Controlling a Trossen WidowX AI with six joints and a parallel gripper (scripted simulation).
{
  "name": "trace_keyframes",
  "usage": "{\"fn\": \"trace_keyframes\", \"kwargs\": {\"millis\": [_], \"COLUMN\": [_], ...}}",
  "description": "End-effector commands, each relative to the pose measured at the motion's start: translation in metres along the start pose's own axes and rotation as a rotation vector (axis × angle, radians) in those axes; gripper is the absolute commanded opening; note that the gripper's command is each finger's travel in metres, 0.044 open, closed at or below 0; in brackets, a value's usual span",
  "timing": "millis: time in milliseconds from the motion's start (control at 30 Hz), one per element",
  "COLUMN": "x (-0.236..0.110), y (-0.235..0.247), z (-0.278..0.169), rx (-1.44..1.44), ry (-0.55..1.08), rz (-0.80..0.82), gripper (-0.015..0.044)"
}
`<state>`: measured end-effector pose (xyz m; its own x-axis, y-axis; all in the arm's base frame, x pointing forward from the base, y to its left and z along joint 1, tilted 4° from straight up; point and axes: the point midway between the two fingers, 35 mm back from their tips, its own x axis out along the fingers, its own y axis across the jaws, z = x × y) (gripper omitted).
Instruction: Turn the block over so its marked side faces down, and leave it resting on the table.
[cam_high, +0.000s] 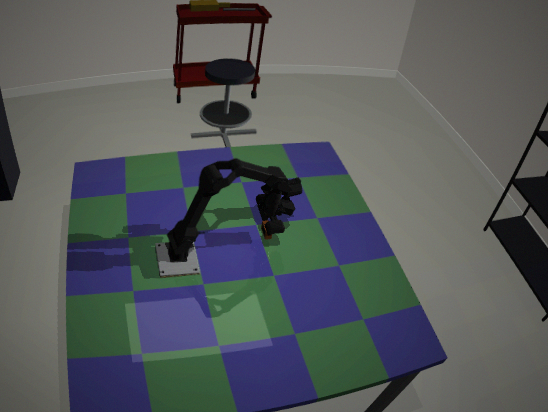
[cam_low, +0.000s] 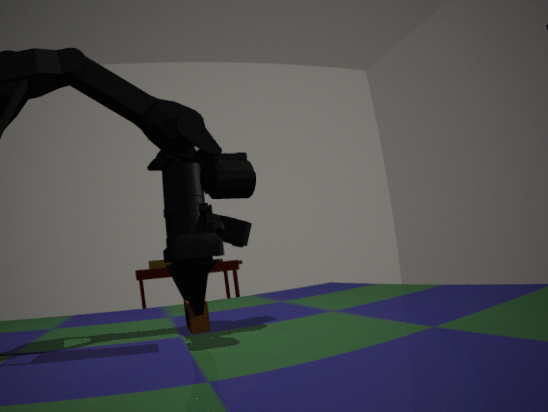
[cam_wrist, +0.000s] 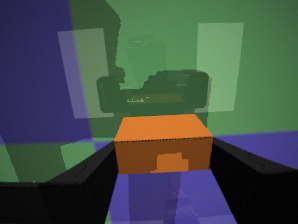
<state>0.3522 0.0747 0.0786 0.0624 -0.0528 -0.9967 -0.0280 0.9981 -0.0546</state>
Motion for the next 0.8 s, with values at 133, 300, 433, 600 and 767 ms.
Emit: {"fn": "trace_keyframes", "kwargs": {"millis": [133,300,433,600,767], "x": [-0.009,-0.005,-0.002,0.000,0.002], "y": [0.001,0.001,0.002,0.002,0.003], "z": [0.001,0.003,0.004,0.004,0.003], "rx": [-0.002,-0.006,-0.009,-0.011,-0.011], "ry": [-0.034,-0.112,-0.174,-0.251,-0.329], "rz": [0.004,0.002,0.001,0.001,0.000], "gripper": [0.0000,0.0000,0.0000,0.0000,0.0000]}}
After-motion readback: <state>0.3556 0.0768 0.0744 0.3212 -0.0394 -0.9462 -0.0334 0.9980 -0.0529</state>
